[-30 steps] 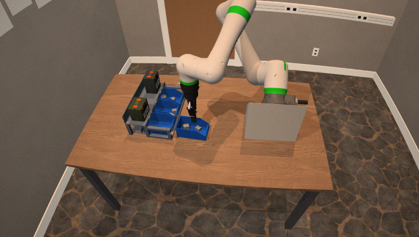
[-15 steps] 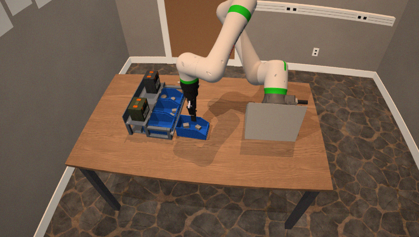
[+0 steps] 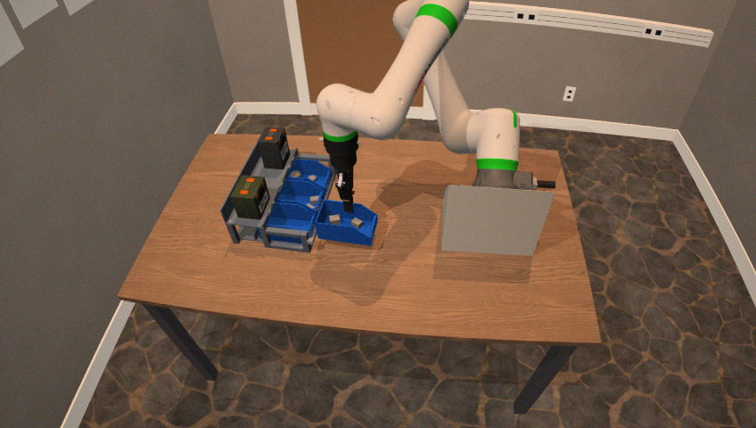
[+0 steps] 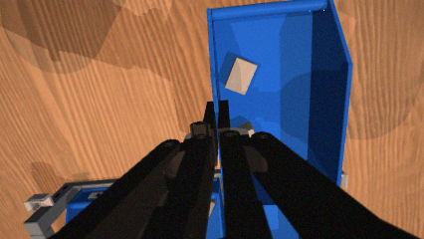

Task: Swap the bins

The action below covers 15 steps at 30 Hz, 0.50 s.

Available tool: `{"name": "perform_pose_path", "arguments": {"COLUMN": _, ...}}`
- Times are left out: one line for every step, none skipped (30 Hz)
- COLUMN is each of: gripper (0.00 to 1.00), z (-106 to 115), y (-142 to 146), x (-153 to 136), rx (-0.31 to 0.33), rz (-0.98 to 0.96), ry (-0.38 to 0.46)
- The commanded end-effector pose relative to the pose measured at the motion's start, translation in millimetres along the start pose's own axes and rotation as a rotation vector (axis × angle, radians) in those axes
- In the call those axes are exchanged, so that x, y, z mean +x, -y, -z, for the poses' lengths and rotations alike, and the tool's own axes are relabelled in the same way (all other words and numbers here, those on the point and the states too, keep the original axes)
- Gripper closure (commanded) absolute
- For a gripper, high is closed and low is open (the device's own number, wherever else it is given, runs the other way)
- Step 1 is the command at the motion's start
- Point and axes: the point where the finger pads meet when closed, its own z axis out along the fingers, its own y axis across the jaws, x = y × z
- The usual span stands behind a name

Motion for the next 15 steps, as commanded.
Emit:
{"name": "perform_pose_path", "arguments": {"gripper": 0.9, "z": 11, "y": 0, "x": -1, "rx": -0.001, "rz": 0.0, "ry": 0.002}}
{"name": "perform_pose_path", "arguments": {"gripper": 0.9, "z": 14, "y": 0, "x": -1, "rx": -0.001, "rz": 0.0, "ry": 0.002}}
{"name": "perform_pose_path", "arguments": {"gripper": 0.9, "z": 17, "y": 0, "x": -1, "rx": -0.001, "rz": 0.0, "ry": 0.002}}
{"name": "perform_pose_path", "arguments": {"gripper": 0.9, "z": 20, "y": 0, "x": -1, "rx": -0.001, "rz": 0.0, "ry": 0.002}}
{"name": "perform_pose_path", "arguments": {"gripper": 0.9, "z": 23, "y": 0, "x": -1, "rx": -0.001, "rz": 0.0, "ry": 0.002}}
{"name": "perform_pose_path", "arguments": {"gripper": 0.9, "z": 25, "y": 0, "x": -1, "rx": -0.001, "rz": 0.0, "ry": 0.002}}
{"name": "perform_pose_path", "arguments": {"gripper": 0.9, "z": 28, "y": 0, "x": -1, "rx": -0.001, "rz": 0.0, "ry": 0.002}}
{"name": "perform_pose_path", "arguments": {"gripper": 0.9, "z": 30, "y": 0, "x": -1, "rx": -0.001, "rz": 0.0, "ry": 0.002}}
{"name": "perform_pose_path", "arguments": {"gripper": 0.9, "z": 32, "y": 0, "x": -1, "rx": -0.001, "rz": 0.0, "ry": 0.002}}
{"name": "perform_pose_path", "arguments": {"gripper": 0.9, "z": 34, "y": 0, "x": -1, "rx": -0.001, "rz": 0.0, "ry": 0.002}}
{"name": "perform_pose_path", "arguments": {"gripper": 0.9, "z": 36, "y": 0, "x": -1, "rx": -0.001, "rz": 0.0, "ry": 0.002}}
{"name": "perform_pose_path", "arguments": {"gripper": 0.9, "z": 36, "y": 0, "x": -1, "rx": -0.001, "rz": 0.0, "ry": 0.002}}
{"name": "perform_pose_path", "arguments": {"gripper": 0.9, "z": 36, "y": 0, "x": -1, "rx": -0.001, "rz": 0.0, "ry": 0.002}}
{"name": "perform_pose_path", "arguments": {"gripper": 0.9, "z": 38, "y": 0, "x": -1, "rx": -0.001, "rz": 0.0, "ry": 0.002}}
{"name": "perform_pose_path", "arguments": {"gripper": 0.9, "z": 39, "y": 0, "x": -1, "rx": -0.001, "rz": 0.0, "ry": 0.002}}
